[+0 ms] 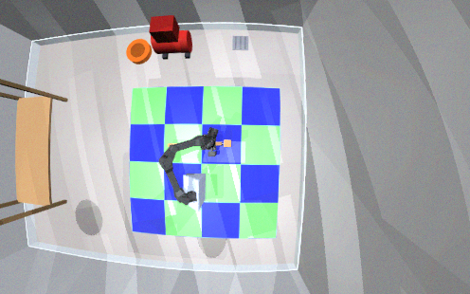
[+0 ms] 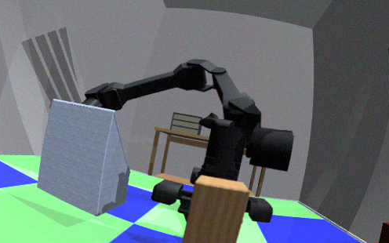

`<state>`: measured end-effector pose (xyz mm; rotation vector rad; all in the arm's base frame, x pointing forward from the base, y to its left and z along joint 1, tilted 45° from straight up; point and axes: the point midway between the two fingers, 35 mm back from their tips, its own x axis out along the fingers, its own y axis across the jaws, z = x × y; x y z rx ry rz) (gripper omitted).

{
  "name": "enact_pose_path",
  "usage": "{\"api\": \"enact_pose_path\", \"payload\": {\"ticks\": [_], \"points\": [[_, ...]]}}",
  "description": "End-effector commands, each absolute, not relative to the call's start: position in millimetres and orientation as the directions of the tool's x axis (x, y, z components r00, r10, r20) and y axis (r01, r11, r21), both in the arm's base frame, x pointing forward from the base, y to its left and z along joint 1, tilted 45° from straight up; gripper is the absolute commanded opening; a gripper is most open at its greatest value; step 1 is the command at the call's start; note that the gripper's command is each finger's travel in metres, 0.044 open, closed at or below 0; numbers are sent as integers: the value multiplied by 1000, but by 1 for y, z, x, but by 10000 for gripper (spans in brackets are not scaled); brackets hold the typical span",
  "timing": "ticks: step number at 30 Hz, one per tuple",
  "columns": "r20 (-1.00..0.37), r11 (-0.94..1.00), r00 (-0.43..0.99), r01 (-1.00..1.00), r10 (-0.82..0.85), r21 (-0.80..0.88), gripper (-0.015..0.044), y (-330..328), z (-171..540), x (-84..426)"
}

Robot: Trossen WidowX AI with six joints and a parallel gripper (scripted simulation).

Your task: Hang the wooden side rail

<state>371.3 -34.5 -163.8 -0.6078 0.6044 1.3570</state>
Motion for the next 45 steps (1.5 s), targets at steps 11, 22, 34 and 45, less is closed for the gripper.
{"api": "enact_pose_path", "payload": {"ticks": [11,22,34,45], "points": [[-711,124,129,-990,691,-59,0,-44,-163,374],[-711,124,129,-990,691,-59,0,-44,-164,374],[-711,124,129,-990,691,-59,0,-44,-166,373],[-711,124,129,-990,691,-59,0,-45,-167,372]]}}
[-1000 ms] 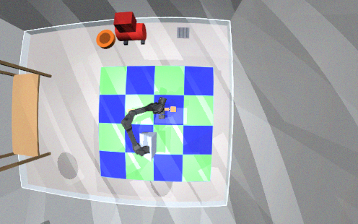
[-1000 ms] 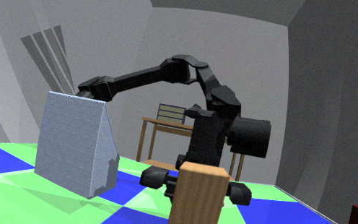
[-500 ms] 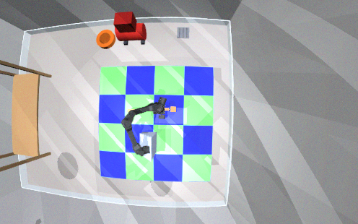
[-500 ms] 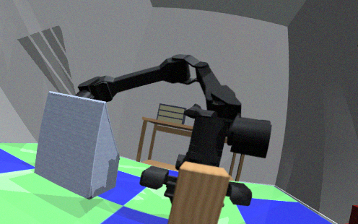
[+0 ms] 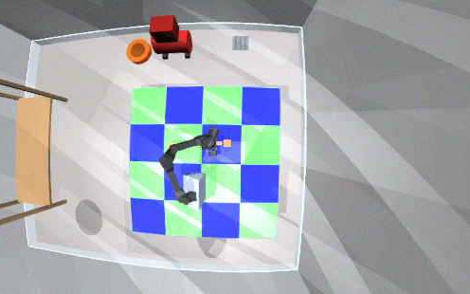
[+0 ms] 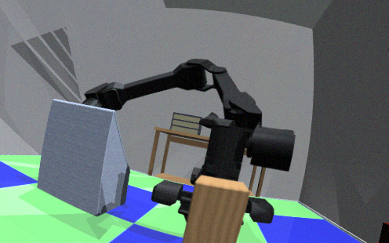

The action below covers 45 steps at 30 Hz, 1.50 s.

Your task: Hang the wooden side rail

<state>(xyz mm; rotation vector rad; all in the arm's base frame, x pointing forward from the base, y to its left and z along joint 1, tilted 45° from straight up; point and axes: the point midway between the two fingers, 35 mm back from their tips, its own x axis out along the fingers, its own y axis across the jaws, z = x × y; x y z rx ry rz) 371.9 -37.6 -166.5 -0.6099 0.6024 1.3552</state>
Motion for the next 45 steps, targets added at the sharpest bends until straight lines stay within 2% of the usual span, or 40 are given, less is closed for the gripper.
{"api": "enact_pose_path", "payload": {"ticks": [1,45], "points": [[-711,124,129,-990,691,-59,0,-45,-167,372],[-712,124,129,-990,691,-59,0,-49,-168,373]]}}
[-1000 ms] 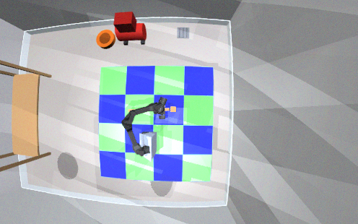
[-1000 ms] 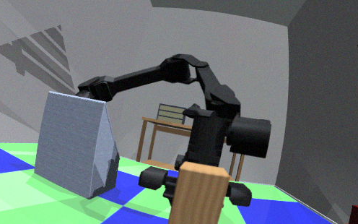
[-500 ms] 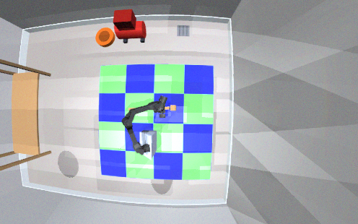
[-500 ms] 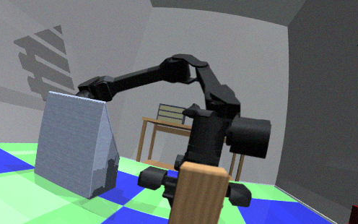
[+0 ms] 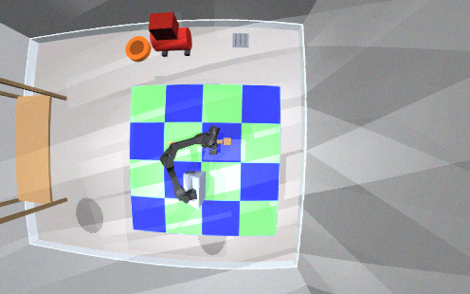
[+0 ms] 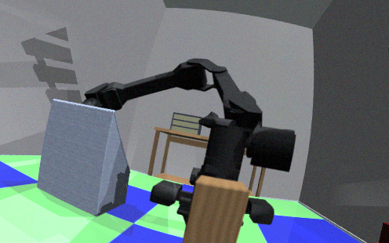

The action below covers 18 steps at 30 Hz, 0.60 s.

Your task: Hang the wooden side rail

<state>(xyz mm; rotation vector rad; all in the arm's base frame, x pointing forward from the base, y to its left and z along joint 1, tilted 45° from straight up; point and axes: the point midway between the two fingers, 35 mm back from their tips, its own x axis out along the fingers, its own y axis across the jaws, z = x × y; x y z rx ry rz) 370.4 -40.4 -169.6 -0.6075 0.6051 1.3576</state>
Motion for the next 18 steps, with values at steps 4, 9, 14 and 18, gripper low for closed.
{"api": "enact_pose_path", "payload": {"ticks": [4,9,14,18], "points": [[-712,124,129,-990,690,-59,0,-49,-169,373],[-712,124,129,-990,690,-59,0,-49,-169,374],[-712,124,129,-990,690,-59,0,-50,-169,374],[-712,124,129,-990,690,-59,0,-50,-169,373]]}}
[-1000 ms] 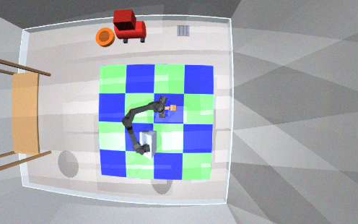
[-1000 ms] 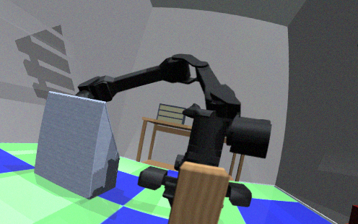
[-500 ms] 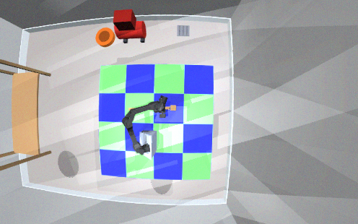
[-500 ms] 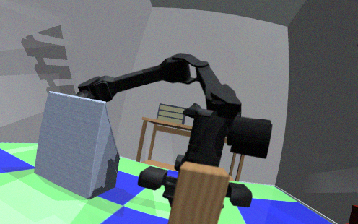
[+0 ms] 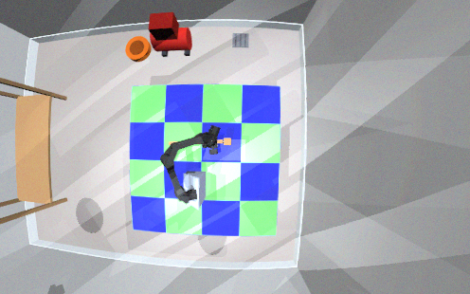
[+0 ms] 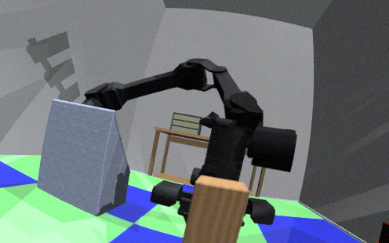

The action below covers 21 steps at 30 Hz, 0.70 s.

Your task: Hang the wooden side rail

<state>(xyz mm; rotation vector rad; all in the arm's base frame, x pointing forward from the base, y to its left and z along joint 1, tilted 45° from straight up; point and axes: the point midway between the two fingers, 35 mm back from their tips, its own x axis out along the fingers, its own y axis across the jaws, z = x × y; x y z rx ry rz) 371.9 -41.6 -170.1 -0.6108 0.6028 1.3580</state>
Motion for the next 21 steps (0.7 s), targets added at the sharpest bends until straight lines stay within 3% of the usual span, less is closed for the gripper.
{"api": "enact_pose_path", "payload": {"ticks": [1,21], "points": [[-712,124,129,-990,690,-59,0,-50,-169,373],[-712,124,129,-990,690,-59,0,-51,-171,373]]}}
